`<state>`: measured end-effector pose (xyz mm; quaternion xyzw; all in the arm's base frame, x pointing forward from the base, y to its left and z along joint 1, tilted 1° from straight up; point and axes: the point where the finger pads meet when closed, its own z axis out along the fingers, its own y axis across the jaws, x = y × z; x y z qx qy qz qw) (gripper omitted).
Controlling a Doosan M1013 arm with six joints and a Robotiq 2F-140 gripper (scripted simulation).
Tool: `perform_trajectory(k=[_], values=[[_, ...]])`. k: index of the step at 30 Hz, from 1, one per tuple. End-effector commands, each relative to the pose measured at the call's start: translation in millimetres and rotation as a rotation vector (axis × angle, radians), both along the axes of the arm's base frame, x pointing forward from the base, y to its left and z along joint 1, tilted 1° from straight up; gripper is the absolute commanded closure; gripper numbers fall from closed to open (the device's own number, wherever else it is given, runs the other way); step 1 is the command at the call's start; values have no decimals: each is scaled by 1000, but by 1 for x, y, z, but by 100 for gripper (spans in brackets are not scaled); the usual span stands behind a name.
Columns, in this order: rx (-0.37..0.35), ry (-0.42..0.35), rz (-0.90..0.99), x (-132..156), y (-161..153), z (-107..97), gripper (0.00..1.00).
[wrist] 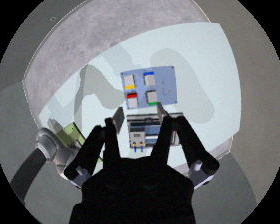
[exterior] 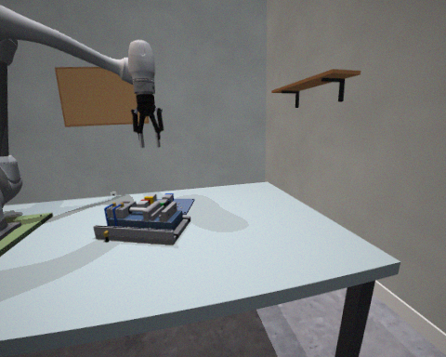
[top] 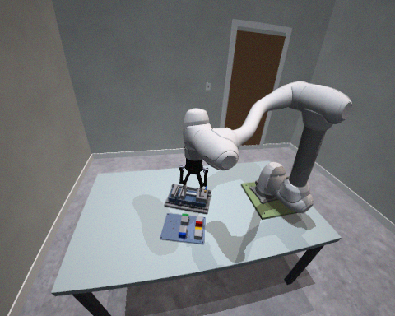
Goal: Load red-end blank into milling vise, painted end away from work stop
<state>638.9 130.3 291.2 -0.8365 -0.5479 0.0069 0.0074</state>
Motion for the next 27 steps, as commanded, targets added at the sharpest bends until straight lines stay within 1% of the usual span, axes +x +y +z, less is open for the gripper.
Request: perform_trajectory(k=[1,19,27], values=[[0,0,0,0,0,0,53],[0,0,0,0,0,0,53],[1,0,10,-9,-3,-25,53]])
